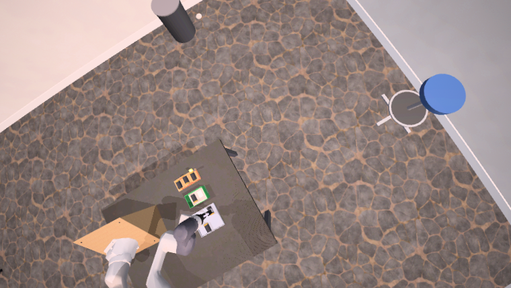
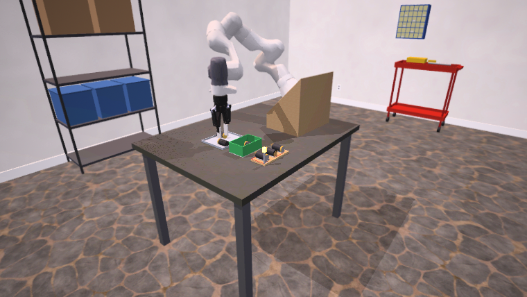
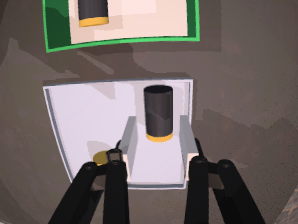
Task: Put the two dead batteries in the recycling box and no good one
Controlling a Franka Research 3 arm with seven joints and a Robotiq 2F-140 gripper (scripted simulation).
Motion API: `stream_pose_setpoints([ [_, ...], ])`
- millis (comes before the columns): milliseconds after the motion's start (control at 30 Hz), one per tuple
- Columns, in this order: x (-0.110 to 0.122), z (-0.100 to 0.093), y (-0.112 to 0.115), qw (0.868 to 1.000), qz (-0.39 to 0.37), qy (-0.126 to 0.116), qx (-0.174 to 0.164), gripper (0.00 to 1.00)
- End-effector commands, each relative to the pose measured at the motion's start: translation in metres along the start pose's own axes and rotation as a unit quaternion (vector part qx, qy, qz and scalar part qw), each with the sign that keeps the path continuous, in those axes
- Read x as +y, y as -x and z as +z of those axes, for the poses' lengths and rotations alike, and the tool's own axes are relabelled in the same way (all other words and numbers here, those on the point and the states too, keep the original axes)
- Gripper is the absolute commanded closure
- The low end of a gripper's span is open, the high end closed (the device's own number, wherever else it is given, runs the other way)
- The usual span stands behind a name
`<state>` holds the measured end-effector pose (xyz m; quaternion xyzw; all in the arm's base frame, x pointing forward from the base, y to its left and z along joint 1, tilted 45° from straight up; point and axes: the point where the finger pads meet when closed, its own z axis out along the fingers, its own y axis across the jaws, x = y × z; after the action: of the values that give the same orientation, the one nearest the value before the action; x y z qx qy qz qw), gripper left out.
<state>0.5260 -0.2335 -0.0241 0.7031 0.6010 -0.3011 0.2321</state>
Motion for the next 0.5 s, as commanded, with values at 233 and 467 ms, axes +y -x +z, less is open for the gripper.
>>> stream_pose_setpoints([
  [233,0.001,-0.001,-0.001,1.0,0.0,0.002,0.0,0.71],
  [467,0.001,0.012,-0.001,1.0,0.0,0.002,0.0,0.71],
])
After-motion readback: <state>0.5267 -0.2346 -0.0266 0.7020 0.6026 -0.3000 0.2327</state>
